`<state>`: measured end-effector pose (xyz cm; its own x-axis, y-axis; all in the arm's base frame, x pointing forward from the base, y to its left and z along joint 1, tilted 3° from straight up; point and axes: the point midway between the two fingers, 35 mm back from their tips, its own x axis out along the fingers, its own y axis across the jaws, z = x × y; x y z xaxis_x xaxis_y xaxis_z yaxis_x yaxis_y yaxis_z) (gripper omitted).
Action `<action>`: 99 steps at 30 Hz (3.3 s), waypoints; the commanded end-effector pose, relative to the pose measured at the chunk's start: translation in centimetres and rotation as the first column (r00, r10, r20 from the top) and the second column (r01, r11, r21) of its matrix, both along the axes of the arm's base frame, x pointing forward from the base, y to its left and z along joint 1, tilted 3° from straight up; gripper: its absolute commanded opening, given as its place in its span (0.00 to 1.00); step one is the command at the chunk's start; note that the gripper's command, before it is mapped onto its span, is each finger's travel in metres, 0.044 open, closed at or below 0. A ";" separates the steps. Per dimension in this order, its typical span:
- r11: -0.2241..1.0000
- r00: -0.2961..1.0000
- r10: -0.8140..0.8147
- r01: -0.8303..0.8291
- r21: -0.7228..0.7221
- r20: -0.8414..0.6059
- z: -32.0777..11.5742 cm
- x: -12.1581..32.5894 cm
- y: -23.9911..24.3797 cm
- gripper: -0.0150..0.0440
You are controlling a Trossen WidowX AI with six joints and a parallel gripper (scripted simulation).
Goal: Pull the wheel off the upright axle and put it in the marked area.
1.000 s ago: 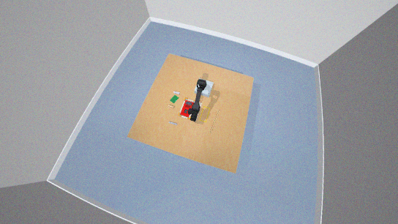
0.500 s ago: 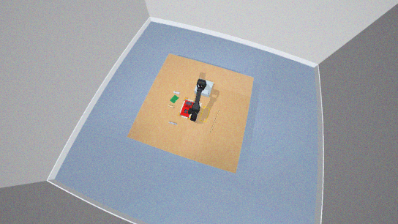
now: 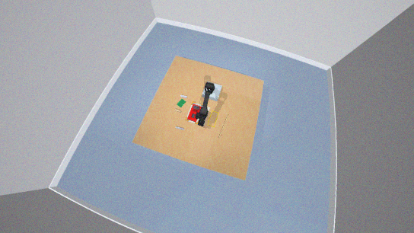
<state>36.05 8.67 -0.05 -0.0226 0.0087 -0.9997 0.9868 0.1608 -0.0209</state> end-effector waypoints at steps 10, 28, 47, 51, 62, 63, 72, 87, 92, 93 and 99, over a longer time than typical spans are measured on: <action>1.000 1.000 0.001 -0.001 0.001 0.000 0.7 0.0 0.0 0.25; 1.000 1.000 0.001 -0.001 0.002 0.001 1.3 0.0 0.0 0.25; 1.000 1.000 0.001 -0.001 0.003 0.002 1.9 0.0 0.0 0.25; 1.000 1.000 0.001 -0.001 0.004 0.002 2.0 0.0 0.0 0.25; 1.000 1.000 0.001 -0.001 0.004 0.003 2.4 0.0 0.0 0.25; 1.000 1.000 0.001 -0.001 0.004 0.003 2.4 0.0 0.0 0.25; 1.000 1.000 0.000 0.000 0.005 0.003 2.7 0.0 0.0 0.25; 1.000 1.000 0.000 0.000 0.005 0.004 3.4 0.1 0.0 0.25; 1.000 1.000 0.000 0.000 0.005 0.004 4.9 0.1 -0.1 0.25; 1.000 1.000 0.000 0.000 0.005 0.004 5.3 0.1 -0.1 0.25; 1.000 1.000 -0.002 0.002 0.002 0.003 5.7 0.0 -0.1 0.25</action>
